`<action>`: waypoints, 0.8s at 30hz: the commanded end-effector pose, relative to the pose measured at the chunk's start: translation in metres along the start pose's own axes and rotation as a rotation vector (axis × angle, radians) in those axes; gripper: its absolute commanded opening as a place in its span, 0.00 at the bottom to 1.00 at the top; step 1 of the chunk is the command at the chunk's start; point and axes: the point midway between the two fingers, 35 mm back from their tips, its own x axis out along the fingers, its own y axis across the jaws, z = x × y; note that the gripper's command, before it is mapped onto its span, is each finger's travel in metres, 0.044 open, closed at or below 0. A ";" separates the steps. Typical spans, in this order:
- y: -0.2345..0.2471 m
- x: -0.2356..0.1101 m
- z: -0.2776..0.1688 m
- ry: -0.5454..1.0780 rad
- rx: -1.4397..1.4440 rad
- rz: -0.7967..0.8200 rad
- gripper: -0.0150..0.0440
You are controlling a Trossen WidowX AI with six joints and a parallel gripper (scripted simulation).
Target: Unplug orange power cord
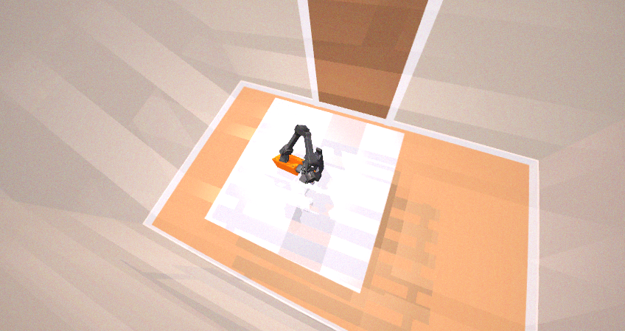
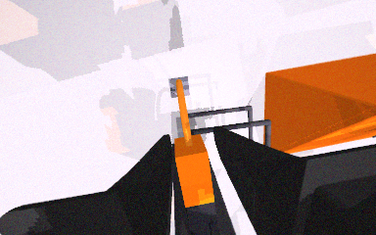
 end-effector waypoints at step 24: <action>0.001 -0.007 -0.022 0.007 0.009 0.003 0.53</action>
